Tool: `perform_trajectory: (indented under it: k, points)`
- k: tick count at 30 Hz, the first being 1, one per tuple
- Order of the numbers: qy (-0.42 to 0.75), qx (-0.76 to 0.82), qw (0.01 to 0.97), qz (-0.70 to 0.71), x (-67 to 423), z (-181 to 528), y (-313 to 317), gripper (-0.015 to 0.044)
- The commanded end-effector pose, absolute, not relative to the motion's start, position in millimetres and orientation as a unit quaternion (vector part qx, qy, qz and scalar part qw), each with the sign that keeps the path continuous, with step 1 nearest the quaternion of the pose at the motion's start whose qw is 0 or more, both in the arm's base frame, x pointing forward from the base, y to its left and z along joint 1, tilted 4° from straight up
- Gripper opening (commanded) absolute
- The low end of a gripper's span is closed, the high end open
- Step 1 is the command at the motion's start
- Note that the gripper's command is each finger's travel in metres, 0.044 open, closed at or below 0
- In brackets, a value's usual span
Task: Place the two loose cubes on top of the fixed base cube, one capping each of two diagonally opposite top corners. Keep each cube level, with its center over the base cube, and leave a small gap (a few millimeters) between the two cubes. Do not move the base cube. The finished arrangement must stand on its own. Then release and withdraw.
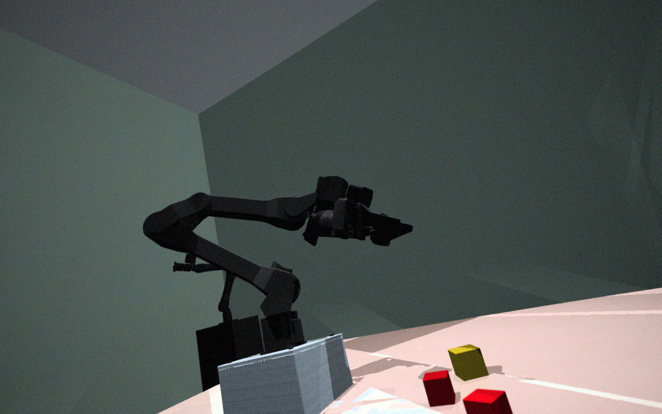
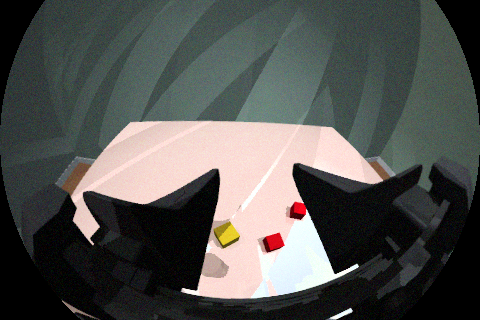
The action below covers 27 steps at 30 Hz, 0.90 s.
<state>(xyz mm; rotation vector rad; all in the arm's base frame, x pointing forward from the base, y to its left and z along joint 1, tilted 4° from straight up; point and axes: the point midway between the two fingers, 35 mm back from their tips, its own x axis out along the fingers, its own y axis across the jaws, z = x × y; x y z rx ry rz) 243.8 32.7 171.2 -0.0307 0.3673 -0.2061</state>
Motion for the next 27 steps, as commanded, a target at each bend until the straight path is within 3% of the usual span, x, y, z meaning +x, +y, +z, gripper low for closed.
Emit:
perform_trajectory:
  k: [1,27]
  points:
    - [0.221,-0.032,0.969,-0.109,254,171,28,0.0265]
    - [0.537,0.010,0.828,-0.161,318,117,-55,0.0265]
